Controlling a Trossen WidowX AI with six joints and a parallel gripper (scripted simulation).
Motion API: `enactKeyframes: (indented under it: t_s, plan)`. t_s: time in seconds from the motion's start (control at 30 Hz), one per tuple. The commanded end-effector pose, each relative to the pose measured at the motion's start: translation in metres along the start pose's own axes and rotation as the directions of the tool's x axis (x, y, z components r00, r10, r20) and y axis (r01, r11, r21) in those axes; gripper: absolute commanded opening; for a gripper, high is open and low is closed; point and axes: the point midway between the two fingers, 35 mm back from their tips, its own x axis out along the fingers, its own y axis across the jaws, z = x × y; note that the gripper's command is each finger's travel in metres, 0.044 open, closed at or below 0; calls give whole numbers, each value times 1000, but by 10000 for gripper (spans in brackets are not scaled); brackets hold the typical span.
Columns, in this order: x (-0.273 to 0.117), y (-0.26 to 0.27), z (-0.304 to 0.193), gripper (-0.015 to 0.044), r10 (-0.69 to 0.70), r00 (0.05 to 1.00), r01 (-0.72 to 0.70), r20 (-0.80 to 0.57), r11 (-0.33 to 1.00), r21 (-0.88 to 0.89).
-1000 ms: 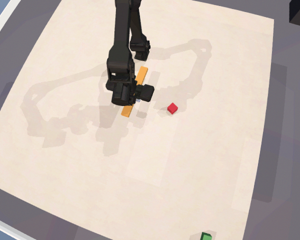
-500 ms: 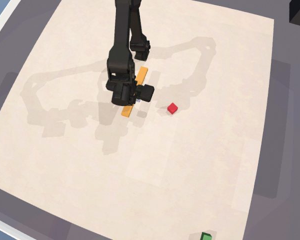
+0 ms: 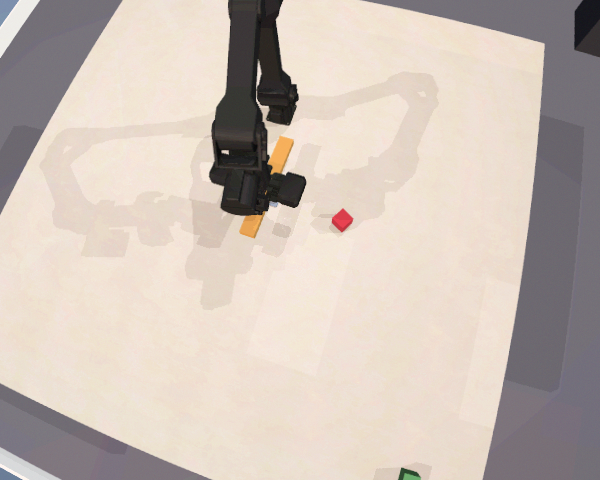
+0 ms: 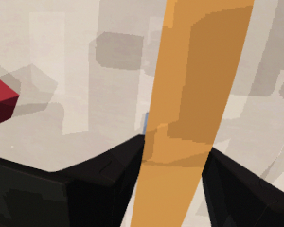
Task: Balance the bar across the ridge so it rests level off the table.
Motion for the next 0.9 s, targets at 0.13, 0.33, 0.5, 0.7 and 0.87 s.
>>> enactKeyframes:
  t_s: [0.13,0.33,0.5,0.7,0.87]
  plan:
    - [1,0,0,0,1,1000,-1,0,1000,6]
    - [1,0,0,0,1,1000,-1,0,1000,6]
    - [2,0,0,0,1,1000,-1,0,1000,6]
    - [2,0,0,0,1,1000,-1,0,1000,6]
    - [3,0,0,0,1,1000,-1,0,1000,6]
